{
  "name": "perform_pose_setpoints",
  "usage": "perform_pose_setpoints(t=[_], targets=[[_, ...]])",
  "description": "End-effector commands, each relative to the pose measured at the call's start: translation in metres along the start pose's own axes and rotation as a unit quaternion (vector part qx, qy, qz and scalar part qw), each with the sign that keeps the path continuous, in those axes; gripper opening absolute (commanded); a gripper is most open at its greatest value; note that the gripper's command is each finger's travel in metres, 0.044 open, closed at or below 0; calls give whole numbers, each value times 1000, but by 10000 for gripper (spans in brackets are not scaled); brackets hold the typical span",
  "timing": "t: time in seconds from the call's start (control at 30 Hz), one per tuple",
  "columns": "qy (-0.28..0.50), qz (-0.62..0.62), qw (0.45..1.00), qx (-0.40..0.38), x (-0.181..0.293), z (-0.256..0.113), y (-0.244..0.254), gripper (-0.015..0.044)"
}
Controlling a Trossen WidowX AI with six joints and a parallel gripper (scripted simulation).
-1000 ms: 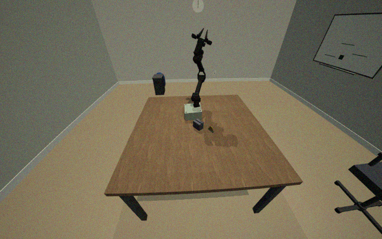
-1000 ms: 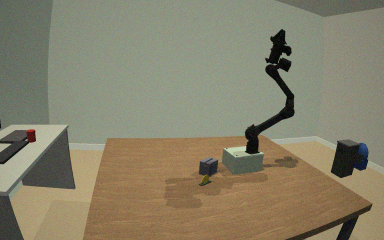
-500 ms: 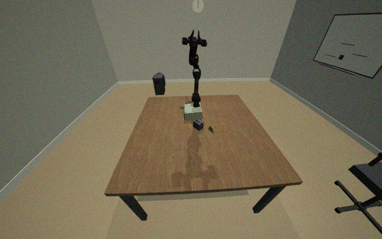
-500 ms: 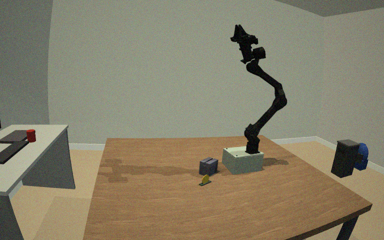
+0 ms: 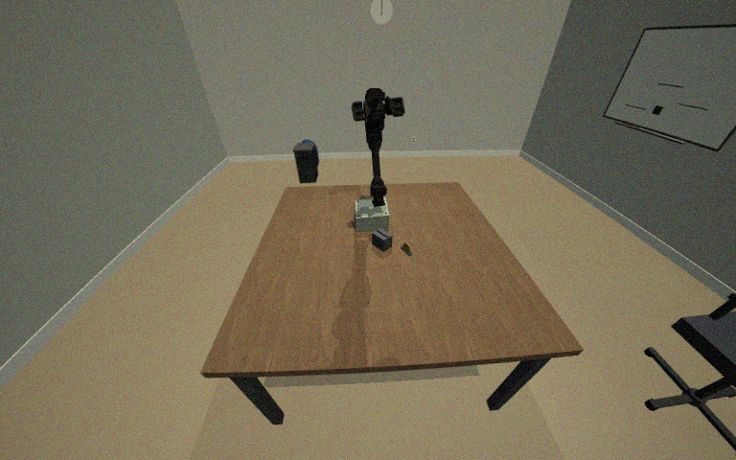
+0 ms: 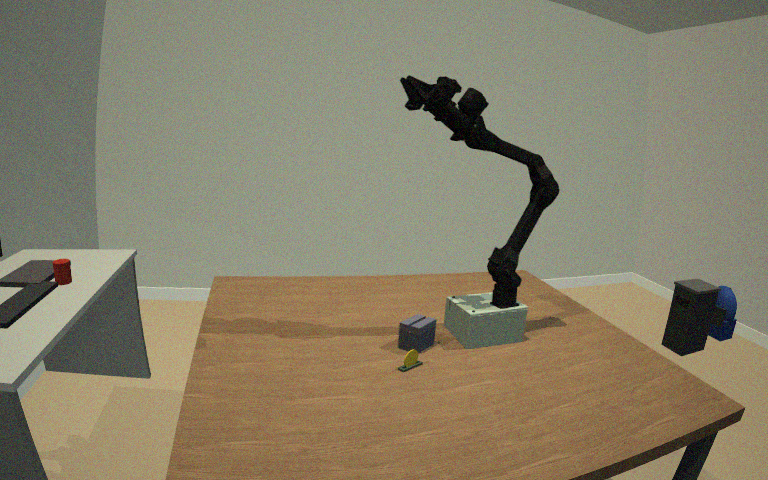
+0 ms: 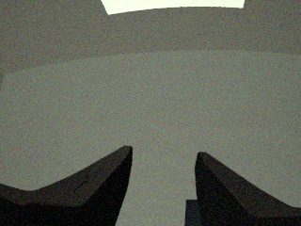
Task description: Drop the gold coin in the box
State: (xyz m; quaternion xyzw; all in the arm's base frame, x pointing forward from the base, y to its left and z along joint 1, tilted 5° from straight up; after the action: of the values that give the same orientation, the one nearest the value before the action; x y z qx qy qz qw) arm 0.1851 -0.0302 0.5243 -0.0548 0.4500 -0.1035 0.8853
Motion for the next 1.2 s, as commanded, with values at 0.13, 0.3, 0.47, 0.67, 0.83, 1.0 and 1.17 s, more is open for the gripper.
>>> perform_pose_setpoints(t=[0.13,0.3,0.47,0.67,0.83,1.0,1.17], targets=[[203,27,978,-43,96,24,28,161],[319,33,944,-78,149,26,52,161],[432,28,894,-119,199,17,80,161],[564,9,807,-176,253,-7,116,161],[664,-20,712,-227,291,-37,146,161],[756,-67,587,-283,326,-74,168,161],[815,-109,465,-329,347,-108,182,161]])
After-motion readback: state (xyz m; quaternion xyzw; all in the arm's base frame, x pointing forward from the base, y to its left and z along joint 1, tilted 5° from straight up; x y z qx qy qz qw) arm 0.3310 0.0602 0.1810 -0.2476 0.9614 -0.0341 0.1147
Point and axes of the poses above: the point midway between the two fingers, 35 mm back from their tips, its own z axis out along the fingers, its own y axis across the jaws, x = y × z, the point moved 10 cm from there along -z, back along the fingers, and after that the axes turned 12 degrees about -z, right-handed, at the moved point
